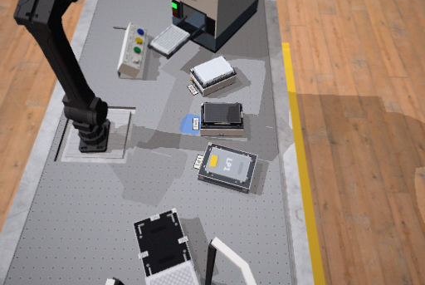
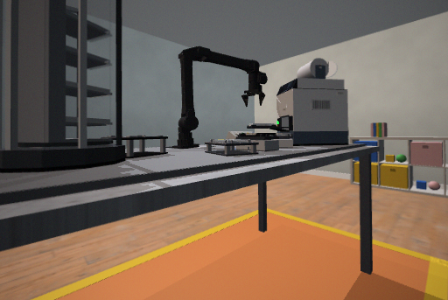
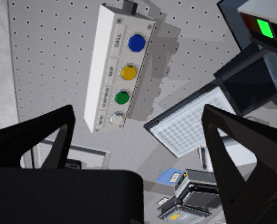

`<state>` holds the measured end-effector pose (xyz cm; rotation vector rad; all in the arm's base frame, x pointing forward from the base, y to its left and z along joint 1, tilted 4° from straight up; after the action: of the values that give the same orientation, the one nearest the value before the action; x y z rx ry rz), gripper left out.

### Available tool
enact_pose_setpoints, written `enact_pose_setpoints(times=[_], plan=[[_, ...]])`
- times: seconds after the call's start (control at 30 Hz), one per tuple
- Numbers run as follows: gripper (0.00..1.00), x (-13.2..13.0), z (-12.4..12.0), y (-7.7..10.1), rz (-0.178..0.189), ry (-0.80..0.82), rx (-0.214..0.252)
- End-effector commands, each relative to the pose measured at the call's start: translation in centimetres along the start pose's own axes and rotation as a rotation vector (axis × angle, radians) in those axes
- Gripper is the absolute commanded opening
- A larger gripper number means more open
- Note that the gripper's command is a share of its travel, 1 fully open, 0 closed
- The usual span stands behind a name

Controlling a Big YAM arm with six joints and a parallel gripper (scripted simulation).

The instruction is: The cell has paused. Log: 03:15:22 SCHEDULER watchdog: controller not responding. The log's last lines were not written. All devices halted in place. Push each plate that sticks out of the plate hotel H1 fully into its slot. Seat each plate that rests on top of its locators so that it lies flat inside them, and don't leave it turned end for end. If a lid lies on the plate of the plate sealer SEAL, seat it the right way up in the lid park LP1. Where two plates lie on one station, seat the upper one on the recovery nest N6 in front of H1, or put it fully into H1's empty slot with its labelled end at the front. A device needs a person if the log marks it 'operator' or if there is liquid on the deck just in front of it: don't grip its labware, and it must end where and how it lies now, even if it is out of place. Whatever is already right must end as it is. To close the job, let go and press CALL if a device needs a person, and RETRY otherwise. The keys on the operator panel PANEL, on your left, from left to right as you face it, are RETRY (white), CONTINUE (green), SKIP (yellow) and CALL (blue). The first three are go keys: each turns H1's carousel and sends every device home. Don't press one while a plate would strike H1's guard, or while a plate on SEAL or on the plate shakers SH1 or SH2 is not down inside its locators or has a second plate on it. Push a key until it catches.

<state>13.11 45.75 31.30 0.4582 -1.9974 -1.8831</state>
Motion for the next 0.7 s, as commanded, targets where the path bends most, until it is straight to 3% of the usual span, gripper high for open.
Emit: enact_pose_setpoints(times=[0.0,0.67], plan=[[1.00,-0.89,0.73,0.42,-0.010,0.129,-0.011],[1.00,-0.88,0.73,0.41,-0.012,0.549,-0.009]])
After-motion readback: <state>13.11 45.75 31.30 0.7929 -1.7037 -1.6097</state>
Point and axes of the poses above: the point where the finger pads meet when closed, its own y axis back along the fingers, its own x axis across the jaws, z = x × y, the point moved 9 cm from there along y, back along the fingers, and after that the axes turned 15 degrees about y, right-handed, at the moved point
